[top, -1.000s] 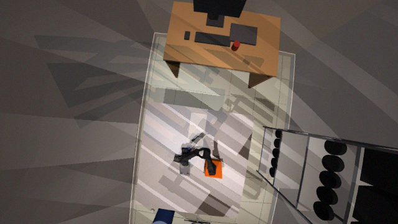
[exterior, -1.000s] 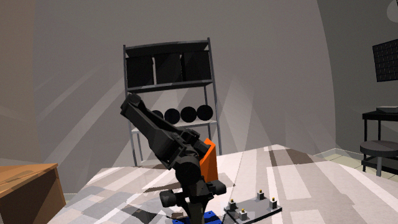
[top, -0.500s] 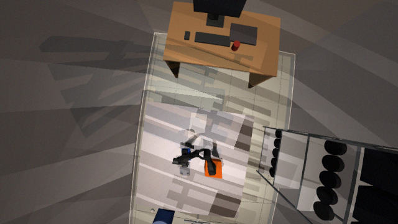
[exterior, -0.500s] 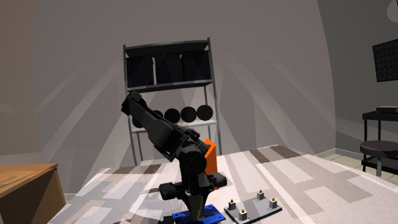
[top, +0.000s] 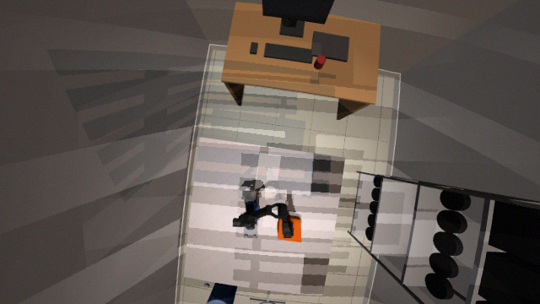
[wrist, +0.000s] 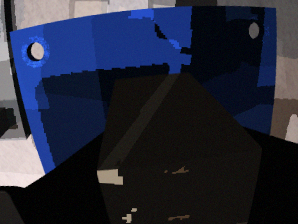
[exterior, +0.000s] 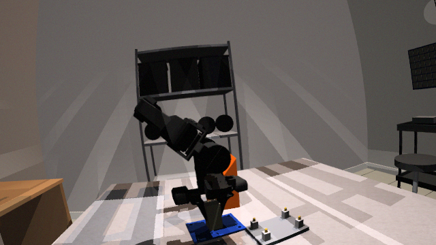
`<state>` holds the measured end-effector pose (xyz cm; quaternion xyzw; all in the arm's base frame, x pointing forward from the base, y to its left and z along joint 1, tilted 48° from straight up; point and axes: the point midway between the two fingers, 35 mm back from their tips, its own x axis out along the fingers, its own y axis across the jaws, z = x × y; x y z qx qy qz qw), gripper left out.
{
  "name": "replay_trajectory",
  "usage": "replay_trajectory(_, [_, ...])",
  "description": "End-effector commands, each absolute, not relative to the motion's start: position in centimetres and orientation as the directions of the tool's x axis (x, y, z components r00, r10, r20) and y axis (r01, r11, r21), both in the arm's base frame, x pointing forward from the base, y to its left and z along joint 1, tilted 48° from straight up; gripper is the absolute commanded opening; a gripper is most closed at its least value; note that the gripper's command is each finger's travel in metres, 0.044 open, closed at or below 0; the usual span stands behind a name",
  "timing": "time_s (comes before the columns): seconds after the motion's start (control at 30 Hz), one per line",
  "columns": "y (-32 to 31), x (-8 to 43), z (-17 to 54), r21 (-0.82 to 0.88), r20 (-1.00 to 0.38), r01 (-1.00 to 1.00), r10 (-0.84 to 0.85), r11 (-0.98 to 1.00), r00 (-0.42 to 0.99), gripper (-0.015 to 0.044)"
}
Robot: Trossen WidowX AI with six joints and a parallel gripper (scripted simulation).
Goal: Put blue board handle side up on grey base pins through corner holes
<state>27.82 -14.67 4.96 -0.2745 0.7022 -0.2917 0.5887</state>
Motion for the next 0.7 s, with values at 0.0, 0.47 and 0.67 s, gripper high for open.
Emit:
replay_trajectory(0.0, [-13.7,28.1,6.1,-0.734,-0.669,-0.032,-0.73,0.679,-0.143,0.0])
replay_trajectory(0.47, [-11.9,28.7,5.9,-0.732,-0.671,-0.029,-0.728,0.681,-0.141,0.0])
replay_trajectory(0.67, [-10.9,29.2,4.8,-0.729,-0.675,-0.025,-0.724,0.684,-0.139,0.0])
